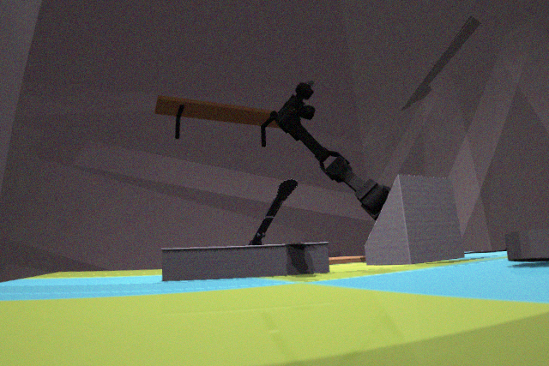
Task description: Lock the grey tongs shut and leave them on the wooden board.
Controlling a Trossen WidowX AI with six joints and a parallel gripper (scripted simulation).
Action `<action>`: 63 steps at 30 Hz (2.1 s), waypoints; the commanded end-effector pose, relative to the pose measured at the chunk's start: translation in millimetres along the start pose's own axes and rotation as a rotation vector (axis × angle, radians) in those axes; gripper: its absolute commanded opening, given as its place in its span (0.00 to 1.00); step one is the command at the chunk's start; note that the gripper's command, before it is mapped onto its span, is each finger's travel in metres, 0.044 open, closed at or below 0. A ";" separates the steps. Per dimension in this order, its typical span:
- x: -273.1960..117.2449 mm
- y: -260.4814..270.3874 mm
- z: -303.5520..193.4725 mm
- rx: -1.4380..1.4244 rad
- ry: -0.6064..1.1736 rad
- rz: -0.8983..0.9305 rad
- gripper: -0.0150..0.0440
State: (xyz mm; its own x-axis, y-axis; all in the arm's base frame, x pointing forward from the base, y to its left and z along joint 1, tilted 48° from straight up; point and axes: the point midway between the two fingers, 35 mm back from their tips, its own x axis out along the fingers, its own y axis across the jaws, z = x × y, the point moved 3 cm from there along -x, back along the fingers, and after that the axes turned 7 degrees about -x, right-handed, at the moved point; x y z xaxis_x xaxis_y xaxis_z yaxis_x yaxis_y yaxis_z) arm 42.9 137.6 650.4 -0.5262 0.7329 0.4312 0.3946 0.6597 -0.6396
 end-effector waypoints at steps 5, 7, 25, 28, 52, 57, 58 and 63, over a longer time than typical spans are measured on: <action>-1.3 2.4 -6.3 0.055 0.023 -0.010 0.80; -3.1 5.7 -13.8 0.118 0.051 -0.022 0.71; -74.5 113.7 -140.1 1.200 0.651 -0.361 0.00; -91.2 133.0 -151.7 1.303 0.747 -0.425 0.00; -284.8 330.4 -140.7 1.873 1.839 -1.345 0.00; -337.3 367.5 -98.6 1.741 2.170 -1.655 0.00; -347.3 373.3 -88.5 1.694 2.236 -1.719 0.00; -393.2 393.5 -31.1 1.335 2.553 -2.021 0.00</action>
State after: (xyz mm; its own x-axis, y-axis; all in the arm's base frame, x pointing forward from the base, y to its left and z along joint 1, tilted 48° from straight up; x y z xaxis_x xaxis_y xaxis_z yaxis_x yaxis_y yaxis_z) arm 437.5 135.3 292.7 0.8412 0.1761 -0.5113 0.3659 0.5108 0.7779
